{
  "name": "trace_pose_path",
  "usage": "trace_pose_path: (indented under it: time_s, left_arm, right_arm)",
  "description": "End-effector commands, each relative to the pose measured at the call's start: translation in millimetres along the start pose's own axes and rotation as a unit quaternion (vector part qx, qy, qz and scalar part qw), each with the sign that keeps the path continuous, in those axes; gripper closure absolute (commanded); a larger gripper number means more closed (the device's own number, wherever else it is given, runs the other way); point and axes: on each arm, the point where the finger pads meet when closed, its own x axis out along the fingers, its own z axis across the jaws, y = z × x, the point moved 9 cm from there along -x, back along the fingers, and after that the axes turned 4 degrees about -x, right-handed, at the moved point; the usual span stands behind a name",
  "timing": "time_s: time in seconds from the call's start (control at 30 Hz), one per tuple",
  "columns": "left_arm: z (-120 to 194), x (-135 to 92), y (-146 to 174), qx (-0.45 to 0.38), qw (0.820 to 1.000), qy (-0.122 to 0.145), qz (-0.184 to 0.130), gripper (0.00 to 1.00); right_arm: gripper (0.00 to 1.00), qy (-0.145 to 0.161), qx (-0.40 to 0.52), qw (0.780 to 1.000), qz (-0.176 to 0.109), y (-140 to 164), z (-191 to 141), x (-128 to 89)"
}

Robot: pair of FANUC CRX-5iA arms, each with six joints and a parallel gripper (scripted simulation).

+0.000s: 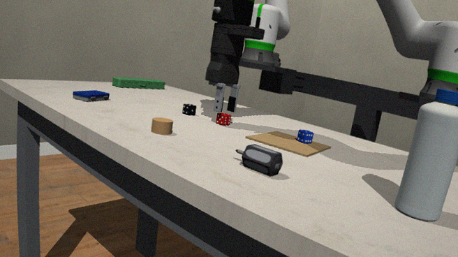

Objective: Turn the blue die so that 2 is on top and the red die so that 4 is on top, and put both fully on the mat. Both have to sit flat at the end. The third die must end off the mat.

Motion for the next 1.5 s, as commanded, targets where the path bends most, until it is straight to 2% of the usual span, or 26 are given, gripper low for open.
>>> trace_pose_path:
  time_s: [0.0,0.33,0.83,1.47]
  left_arm:
    - [0.5,-1.3,-0.4,0.0,1.0,-0.001,-0.001,0.21]
    - [0.5,4.0,-0.4,0.0,1.0,-0.001,-0.001,0.21]
    - [0.6,28.0,-0.4,0.0,1.0,-0.001,-0.001,0.21]
    - [0.6,29.7,-0.4,0.0,1.0,-0.001,-0.001,0.21]
  right_arm:
    - [0.0,0.0,0.0,1.0,-0.001,-0.1,-0.1,-0.8]
    - [0.0,0.0,0.0,1.0,-0.001,-0.1,-0.1,-0.8]
    - [0.0,0.0,0.0,1.0,-0.001,-0.1,-0.1,-0.8]
    - [0.0,0.0,0.0,1.0,-0.001,-0.1,-0.1,-0.8]
